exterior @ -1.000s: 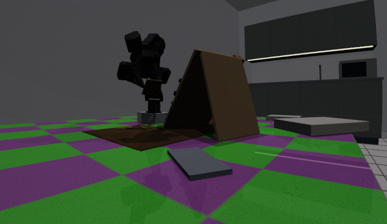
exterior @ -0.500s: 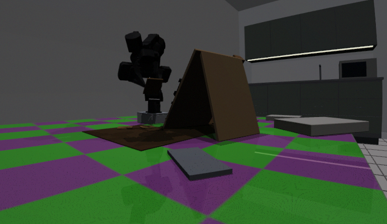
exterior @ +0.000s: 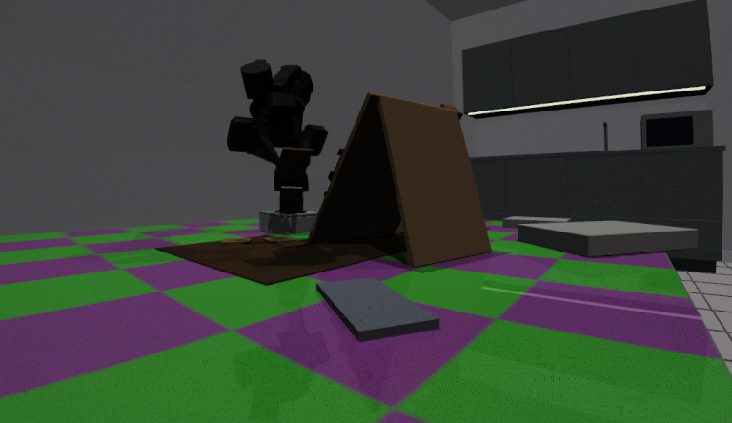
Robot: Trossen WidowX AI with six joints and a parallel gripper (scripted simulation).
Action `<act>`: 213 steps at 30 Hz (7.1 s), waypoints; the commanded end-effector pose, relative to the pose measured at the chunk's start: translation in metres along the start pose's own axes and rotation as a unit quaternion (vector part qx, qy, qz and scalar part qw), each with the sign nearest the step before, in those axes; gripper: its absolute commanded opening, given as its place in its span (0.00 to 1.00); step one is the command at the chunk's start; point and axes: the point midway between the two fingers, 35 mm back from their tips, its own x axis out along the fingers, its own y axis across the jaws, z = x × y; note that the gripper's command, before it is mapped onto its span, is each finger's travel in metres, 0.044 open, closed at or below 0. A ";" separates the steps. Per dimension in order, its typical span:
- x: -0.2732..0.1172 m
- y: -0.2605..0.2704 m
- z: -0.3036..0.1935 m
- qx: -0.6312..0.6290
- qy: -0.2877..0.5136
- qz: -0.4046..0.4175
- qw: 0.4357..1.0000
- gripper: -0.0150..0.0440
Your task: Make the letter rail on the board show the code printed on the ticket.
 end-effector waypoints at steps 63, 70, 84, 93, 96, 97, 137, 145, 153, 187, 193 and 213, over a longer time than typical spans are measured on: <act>0.000 0.034 -0.002 0.003 0.001 0.000 1.000 0.25; 0.000 0.037 -0.002 0.003 0.001 0.000 1.000 0.25; 0.000 0.045 -0.002 0.003 0.001 0.000 1.000 0.25; 0.000 0.049 -0.002 0.004 0.001 0.000 1.000 0.25; 0.000 0.051 -0.002 0.004 0.001 0.000 1.000 0.25; 0.000 0.051 -0.002 0.004 0.001 0.000 1.000 0.25; 0.000 0.071 -0.002 0.004 0.001 0.001 1.000 0.25; 0.000 0.075 -0.002 0.004 0.001 0.001 1.000 0.25; 0.000 0.079 -0.001 0.005 0.001 0.001 1.000 0.25; 0.000 0.096 -0.001 0.005 0.001 0.001 1.000 0.25; 0.000 0.099 -0.001 0.005 0.001 0.002 1.000 0.25; 0.000 0.106 0.000 0.006 0.001 0.002 1.000 0.25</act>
